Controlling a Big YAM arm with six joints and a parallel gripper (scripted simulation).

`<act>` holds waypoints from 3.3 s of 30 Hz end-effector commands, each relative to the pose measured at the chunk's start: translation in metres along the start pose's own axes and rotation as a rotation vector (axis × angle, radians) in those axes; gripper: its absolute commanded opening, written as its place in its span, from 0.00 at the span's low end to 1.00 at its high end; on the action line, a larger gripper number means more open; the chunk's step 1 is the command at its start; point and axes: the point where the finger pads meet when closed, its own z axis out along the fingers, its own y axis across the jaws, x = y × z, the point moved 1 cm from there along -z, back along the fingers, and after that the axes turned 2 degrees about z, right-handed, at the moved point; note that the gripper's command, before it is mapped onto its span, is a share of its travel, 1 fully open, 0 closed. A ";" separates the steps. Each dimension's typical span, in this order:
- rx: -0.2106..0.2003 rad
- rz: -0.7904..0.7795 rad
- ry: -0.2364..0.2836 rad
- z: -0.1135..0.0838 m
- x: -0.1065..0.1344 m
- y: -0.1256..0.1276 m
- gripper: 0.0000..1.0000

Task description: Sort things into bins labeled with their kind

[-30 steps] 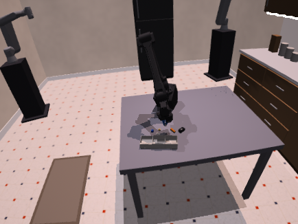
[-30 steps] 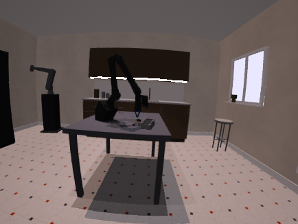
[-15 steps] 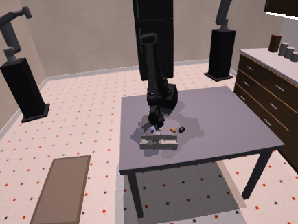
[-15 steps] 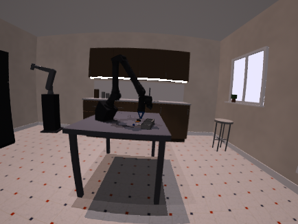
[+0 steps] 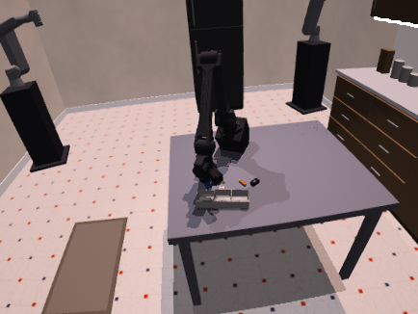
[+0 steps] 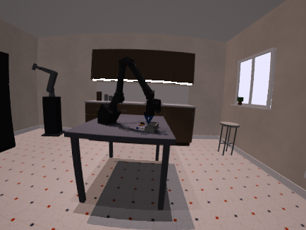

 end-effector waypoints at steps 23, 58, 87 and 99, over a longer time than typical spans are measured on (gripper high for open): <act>0.031 -0.697 0.011 -0.013 -0.010 -0.028 0.10; 0.051 -0.974 -0.027 -0.003 -0.025 -0.040 0.10; 0.015 -0.965 -0.008 0.052 -0.005 -0.029 0.10; 0.068 -0.964 -0.023 0.037 -0.019 -0.045 0.10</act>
